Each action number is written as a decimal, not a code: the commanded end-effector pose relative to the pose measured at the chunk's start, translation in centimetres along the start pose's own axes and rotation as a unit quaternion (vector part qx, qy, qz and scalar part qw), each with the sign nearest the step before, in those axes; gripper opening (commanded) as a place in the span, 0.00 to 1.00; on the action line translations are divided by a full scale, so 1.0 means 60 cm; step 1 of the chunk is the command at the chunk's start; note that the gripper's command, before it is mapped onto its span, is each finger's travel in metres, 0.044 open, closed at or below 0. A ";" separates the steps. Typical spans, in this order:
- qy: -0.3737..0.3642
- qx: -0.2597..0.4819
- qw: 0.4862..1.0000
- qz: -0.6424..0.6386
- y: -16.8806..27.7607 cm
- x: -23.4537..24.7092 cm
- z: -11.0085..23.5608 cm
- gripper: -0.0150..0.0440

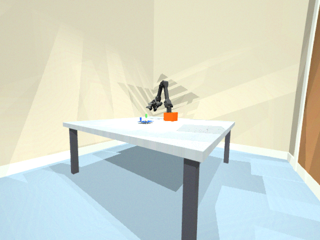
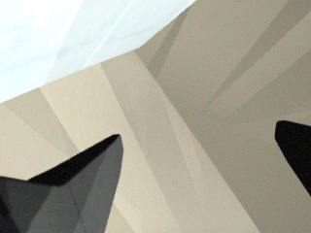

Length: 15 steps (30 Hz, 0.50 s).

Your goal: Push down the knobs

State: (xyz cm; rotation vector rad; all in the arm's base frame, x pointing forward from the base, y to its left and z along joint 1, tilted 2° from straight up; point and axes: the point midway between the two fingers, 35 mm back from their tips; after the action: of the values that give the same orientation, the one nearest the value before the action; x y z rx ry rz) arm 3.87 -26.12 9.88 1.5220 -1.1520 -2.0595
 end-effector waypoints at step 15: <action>0.052 -0.120 0.980 0.148 -0.034 -0.018 -0.059 0.26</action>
State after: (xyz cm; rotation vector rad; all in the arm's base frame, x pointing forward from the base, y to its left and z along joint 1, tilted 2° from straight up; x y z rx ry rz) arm 7.04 -25.69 8.87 1.3071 -1.0203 -1.8835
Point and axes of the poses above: the point midway between the two fingers, 35 mm back from their tips, its own z axis back along the fingers, its own x axis across the jaws, y = z × x, and after that the axes turned 13 degrees about -z, right-handed
